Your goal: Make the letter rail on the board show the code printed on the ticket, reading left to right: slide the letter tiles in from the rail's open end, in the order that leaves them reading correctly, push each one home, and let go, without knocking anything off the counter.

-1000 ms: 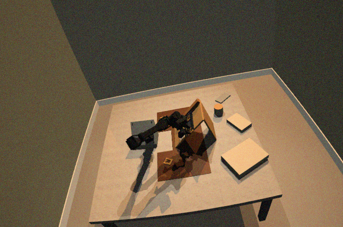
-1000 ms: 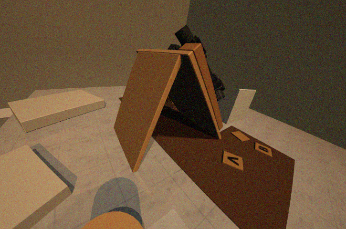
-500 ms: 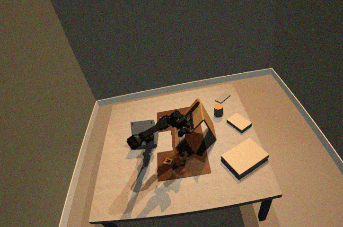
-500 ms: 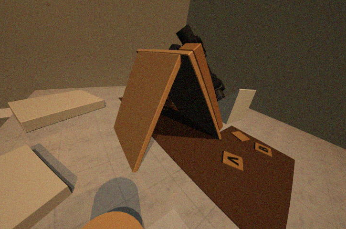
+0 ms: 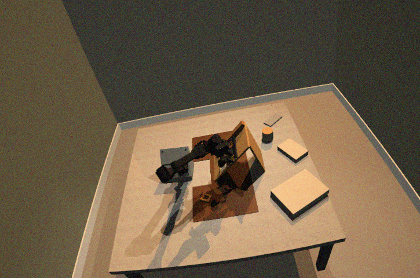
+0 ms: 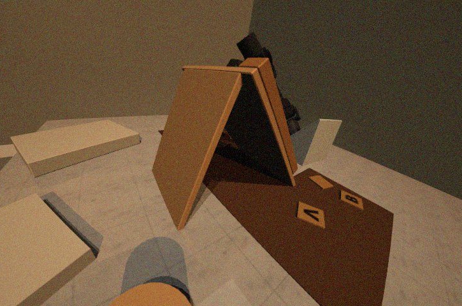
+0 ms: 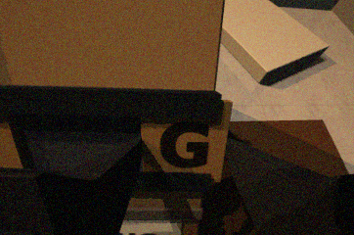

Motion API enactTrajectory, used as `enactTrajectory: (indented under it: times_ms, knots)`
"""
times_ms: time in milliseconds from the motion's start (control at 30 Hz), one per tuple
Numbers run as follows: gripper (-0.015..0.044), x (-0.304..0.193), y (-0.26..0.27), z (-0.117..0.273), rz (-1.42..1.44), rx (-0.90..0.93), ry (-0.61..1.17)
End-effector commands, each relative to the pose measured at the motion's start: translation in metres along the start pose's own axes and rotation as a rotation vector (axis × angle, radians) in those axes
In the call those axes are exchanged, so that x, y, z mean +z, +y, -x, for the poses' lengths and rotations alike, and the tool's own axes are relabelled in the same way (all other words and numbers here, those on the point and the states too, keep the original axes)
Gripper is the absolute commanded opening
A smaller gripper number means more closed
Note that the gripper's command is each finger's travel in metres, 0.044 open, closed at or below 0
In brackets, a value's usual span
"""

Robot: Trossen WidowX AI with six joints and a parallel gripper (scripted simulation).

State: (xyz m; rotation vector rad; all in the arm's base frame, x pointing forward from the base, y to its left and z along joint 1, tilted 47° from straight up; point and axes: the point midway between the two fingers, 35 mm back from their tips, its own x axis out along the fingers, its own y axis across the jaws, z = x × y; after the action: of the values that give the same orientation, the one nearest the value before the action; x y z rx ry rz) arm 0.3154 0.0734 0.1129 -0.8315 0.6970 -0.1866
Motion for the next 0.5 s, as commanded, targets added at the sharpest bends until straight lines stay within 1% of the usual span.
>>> enactTrajectory:
  times_ms: [0,467]
  knots:
    - [0.0000,0.0002,0.0019,0.0000,-0.006,-0.003,0.000]
    - [0.0000,0.0004,0.0114,-0.0001,-0.007,-0.003,0.000]
